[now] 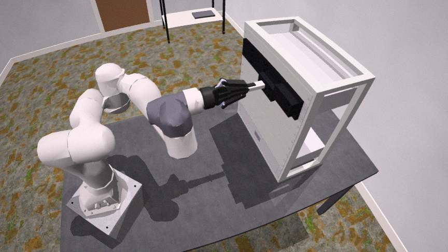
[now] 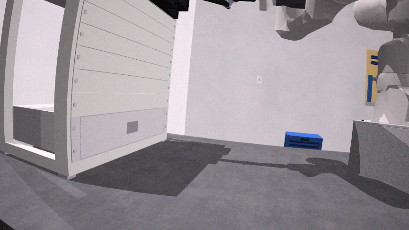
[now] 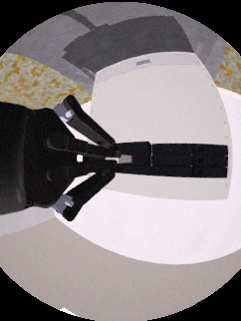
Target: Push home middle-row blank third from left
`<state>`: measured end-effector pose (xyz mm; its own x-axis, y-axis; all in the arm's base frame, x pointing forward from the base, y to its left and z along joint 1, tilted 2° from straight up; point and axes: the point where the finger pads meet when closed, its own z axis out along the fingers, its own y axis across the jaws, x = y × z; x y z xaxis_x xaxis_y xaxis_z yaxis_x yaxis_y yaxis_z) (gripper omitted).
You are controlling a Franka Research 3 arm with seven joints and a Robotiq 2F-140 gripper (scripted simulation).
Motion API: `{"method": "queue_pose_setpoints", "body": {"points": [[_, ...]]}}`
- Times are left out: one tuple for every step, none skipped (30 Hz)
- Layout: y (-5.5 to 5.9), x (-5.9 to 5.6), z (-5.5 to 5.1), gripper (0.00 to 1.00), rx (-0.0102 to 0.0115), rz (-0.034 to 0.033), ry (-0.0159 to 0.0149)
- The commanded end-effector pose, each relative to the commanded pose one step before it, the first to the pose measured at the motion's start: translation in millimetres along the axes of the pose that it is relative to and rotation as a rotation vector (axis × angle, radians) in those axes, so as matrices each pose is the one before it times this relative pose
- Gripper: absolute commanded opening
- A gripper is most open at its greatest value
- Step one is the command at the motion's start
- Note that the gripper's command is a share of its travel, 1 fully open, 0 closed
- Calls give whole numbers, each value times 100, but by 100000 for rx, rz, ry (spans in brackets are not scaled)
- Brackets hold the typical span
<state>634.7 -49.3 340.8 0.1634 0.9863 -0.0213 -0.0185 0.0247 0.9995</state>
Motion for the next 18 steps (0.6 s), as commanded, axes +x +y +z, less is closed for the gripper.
{"method": "queue_pose_setpoints", "body": {"points": [[42,-153,109,0,33,-59,-359],[9,-26,8,0,0,0,0],[12,-36,11,0,0,0,0],[13,-40,13,0,0,0,0],[12,-36,11,0,0,0,0],[9,-26,8,0,0,0,0],[4,-13,4,0,0,0,0],[1,-2,1,0,0,0,0],[0,0,0,0,0,0,0],[0,0,0,0,0,0,0],[0,0,0,0,0,0,0],[0,0,0,0,0,0,0],[0,0,0,0,0,0,0],[0,0,0,0,0,0,0],[0,0,0,0,0,0,0],[0,0,0,0,0,0,0],[0,0,0,0,0,0,0],[0,0,0,0,0,0,0]]}}
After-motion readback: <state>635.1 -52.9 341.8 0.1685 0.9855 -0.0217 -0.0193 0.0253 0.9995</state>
